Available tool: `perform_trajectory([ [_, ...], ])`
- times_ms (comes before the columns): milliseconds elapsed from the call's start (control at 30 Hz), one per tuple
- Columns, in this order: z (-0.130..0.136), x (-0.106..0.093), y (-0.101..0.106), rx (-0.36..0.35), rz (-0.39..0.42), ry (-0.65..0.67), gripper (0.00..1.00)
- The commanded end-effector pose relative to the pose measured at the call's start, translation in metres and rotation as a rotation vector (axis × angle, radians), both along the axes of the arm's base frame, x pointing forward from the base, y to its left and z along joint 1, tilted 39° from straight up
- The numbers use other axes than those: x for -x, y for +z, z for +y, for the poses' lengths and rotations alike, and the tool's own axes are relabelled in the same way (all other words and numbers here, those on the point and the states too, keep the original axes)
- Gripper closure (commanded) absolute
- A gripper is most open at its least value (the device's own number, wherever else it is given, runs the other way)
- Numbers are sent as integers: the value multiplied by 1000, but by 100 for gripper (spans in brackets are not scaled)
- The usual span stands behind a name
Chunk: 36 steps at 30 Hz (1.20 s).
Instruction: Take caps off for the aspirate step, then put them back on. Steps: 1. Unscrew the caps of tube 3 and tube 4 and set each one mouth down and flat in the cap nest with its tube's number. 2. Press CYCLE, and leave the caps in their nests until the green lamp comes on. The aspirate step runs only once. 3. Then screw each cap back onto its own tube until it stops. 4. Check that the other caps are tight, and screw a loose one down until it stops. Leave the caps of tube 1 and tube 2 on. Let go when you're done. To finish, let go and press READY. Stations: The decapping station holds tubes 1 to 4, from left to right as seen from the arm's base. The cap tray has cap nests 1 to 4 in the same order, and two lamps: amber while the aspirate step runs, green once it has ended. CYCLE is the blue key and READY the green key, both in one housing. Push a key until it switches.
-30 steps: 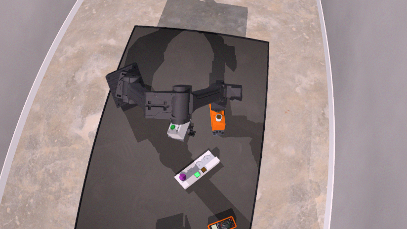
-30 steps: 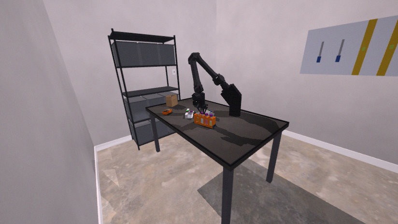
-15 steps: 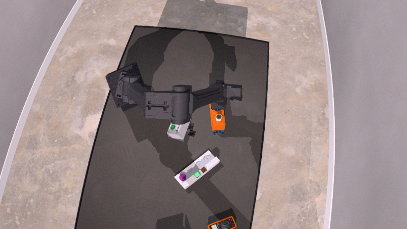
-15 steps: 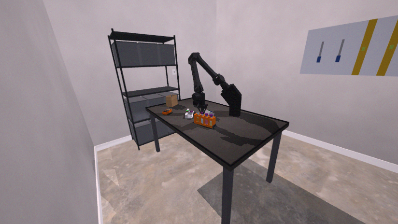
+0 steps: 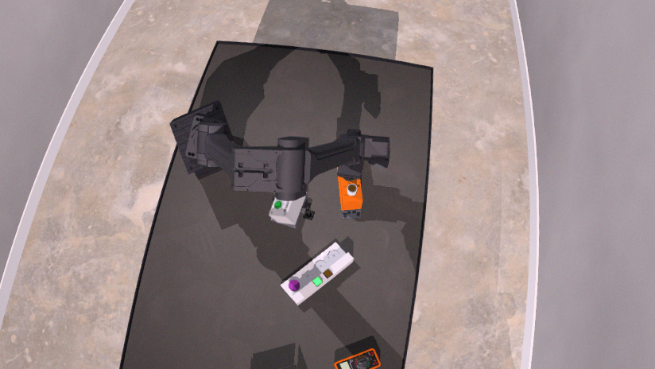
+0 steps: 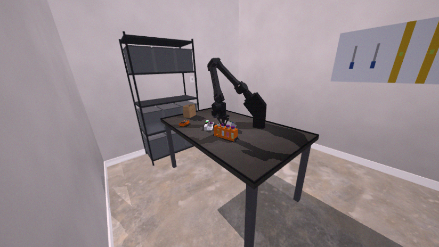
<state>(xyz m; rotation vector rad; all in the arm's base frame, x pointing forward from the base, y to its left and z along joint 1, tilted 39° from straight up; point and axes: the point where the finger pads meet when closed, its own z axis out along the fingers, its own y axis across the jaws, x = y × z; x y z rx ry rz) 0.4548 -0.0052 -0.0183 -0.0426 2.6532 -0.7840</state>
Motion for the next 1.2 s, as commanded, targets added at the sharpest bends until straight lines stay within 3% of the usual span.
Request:
perform_trajectory([
  [0, 3, -3, 4, -10, -21, -10, 51],
  [200, 3, -3, 4, -10, -21, -10, 51],
  [533, 6, 2, 3, 141, 199, 318, 51],
  [667, 6, 2, 3, 170, 240, 380, 51],
  [1167, 8, -6, 12, 170, 228, 380, 51],
])
